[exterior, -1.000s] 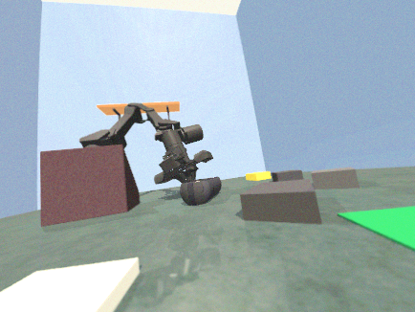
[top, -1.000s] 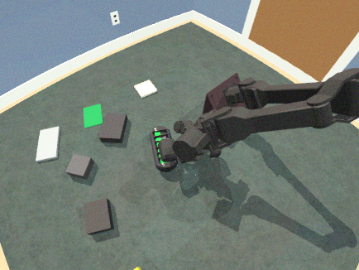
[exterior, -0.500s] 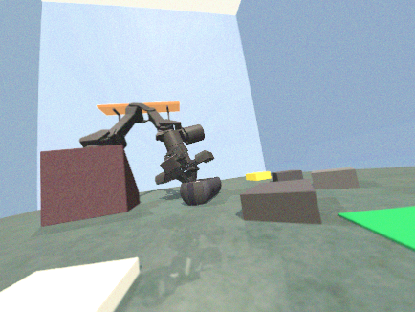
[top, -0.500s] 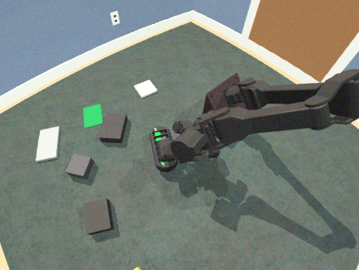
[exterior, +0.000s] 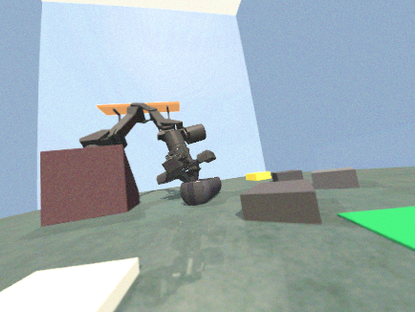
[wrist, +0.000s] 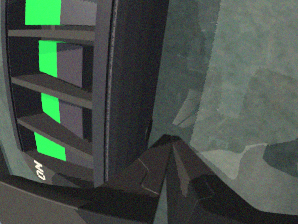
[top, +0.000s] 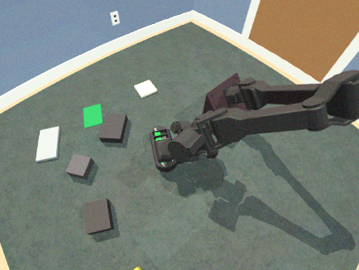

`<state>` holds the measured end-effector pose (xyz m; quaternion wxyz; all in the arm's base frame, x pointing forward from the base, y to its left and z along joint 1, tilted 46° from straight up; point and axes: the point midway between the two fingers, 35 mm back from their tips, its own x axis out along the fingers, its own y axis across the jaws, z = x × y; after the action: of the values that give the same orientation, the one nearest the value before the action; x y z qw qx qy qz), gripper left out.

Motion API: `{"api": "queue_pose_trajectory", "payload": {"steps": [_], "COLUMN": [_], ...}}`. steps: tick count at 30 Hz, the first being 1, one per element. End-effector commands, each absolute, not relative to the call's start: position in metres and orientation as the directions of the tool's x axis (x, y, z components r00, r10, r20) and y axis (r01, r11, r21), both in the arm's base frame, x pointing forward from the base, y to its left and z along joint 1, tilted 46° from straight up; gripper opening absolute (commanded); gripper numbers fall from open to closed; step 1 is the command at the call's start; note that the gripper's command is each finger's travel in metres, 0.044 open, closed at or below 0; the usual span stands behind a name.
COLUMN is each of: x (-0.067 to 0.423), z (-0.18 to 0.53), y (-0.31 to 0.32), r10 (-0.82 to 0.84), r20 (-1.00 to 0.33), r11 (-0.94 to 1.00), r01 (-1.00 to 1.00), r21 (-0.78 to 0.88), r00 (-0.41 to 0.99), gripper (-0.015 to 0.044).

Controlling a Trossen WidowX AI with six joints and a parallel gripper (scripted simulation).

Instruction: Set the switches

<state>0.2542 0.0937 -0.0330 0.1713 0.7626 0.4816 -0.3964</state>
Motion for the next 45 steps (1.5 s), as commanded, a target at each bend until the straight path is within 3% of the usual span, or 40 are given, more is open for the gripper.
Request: {"api": "queue_pose_trajectory", "payload": {"steps": [1,38,45], "x": [0.257,0.254,0.261], "z": [-0.034,0.006,-0.013], "y": [0.093,0.058,0.023], "r10": [0.598,0.595,0.605], "r20": [-0.769,-0.772,-0.788], "r11": [-0.478,-0.478,-0.426], "r01": [0.871,0.871,0.881], "r21": [-0.117,-0.117,-0.204], "r00": [0.225,0.223,0.11], "gripper": [0.0,0.0,0.0]}}
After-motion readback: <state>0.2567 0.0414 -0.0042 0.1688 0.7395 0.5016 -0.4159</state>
